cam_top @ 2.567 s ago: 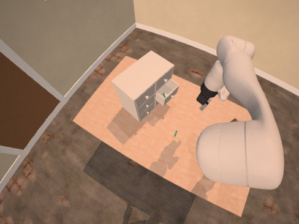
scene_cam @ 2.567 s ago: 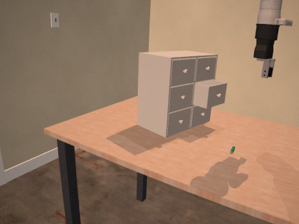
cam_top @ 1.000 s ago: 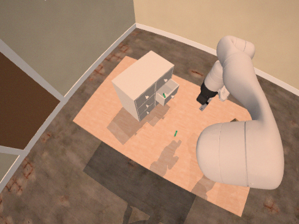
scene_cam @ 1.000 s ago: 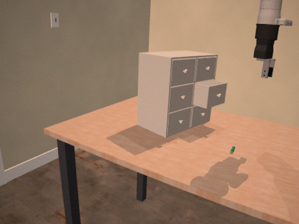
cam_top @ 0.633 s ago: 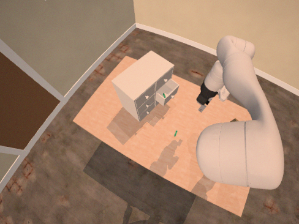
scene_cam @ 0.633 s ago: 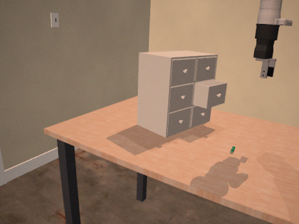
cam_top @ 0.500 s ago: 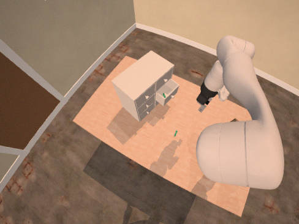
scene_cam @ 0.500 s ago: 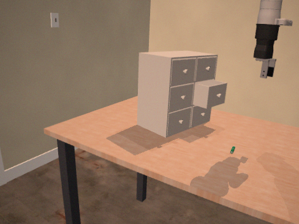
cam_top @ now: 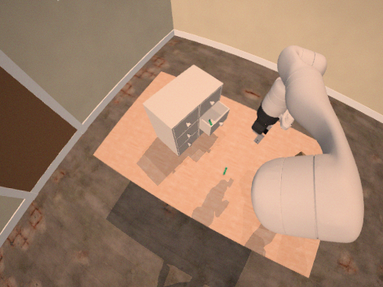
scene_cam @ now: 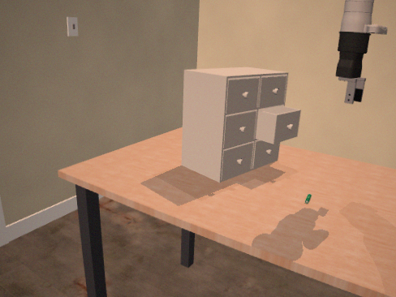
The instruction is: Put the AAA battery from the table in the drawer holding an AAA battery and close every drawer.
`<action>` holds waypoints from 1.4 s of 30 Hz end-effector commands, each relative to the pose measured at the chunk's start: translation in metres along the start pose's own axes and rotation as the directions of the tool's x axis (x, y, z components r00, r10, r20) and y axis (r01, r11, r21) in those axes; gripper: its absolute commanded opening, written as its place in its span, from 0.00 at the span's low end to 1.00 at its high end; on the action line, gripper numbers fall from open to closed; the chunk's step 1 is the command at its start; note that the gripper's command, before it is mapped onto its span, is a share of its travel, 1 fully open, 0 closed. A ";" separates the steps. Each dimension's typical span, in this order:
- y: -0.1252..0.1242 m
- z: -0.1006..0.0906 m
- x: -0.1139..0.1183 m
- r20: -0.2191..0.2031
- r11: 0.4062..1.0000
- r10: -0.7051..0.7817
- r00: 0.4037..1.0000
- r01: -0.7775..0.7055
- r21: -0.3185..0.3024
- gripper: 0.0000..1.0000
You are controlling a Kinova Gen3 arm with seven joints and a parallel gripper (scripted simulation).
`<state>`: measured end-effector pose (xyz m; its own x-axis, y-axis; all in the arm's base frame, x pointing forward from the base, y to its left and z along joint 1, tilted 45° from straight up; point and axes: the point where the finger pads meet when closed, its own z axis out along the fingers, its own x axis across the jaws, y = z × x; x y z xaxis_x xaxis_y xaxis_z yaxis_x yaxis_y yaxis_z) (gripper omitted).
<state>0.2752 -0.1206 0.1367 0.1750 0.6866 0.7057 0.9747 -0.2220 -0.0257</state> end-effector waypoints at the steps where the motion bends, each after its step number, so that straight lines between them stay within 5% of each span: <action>1: 0.000 -0.001 0.000 0.001 1.000 0.000 1.000 0.000 -0.001 1.00; 12: 0.000 -0.008 0.000 0.001 1.000 0.000 1.000 0.000 -0.001 1.00; 31: 0.000 -0.083 0.000 0.001 1.000 0.000 1.000 0.000 -0.001 1.00; 42: 0.001 -0.088 0.000 0.001 1.000 0.000 1.000 0.000 -0.001 1.00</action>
<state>0.2638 -0.1811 0.1987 0.1750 0.6865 0.7058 0.9746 -0.2223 -0.0255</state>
